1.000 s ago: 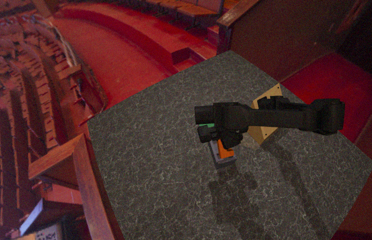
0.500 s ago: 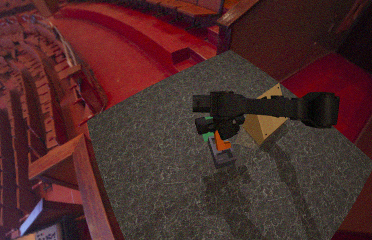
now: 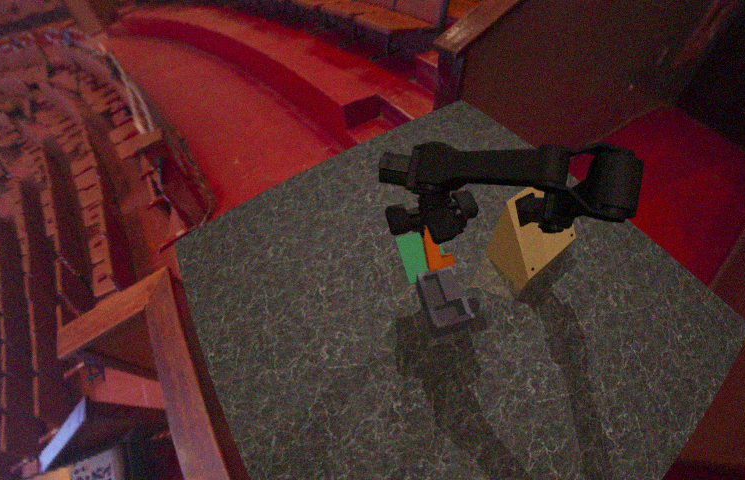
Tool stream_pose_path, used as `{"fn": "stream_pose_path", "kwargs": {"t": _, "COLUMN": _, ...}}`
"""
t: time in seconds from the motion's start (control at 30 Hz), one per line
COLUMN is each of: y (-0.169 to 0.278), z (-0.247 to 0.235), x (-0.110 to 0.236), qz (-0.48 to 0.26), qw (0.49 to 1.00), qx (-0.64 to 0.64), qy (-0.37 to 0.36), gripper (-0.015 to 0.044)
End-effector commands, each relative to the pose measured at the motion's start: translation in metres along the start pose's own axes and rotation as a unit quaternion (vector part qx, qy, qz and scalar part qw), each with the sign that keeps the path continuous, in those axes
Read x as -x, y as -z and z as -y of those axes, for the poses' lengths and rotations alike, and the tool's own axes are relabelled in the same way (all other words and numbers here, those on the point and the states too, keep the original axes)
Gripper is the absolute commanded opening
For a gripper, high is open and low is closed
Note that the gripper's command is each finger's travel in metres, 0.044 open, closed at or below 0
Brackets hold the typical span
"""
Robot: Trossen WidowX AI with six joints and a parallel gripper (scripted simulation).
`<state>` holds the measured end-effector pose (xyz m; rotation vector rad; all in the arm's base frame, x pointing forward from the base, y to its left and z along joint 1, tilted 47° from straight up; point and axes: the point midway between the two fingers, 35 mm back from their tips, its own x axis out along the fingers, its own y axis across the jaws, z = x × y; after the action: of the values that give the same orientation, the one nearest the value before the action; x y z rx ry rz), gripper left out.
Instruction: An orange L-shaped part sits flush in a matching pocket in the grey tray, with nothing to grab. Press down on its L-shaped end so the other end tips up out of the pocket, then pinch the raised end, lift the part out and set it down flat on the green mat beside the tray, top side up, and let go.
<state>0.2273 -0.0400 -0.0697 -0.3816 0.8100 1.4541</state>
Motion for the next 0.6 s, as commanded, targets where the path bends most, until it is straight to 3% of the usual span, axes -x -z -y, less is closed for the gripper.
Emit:
{"fn": "stream_pose_path", "kwargs": {"t": 0.0, "y": 0.022, "z": -0.002, "x": 0.000, "qz": -0.002, "qw": 1.000, "qx": 0.001, "qy": -0.001, "gripper": 0.0000}}
{"fn": "stream_pose_path", "kwargs": {"t": 0.23, "y": 0.053, "z": -0.005, "x": 0.000, "qz": -0.004, "qw": 1.000, "qx": 0.001, "qy": 0.000, "gripper": 0.0000}}
{"fn": "stream_pose_path", "kwargs": {"t": 0.57, "y": 0.054, "z": -0.005, "x": -0.005, "qz": -0.003, "qw": 1.000, "qx": 0.001, "qy": 0.000, "gripper": 0.0000}}
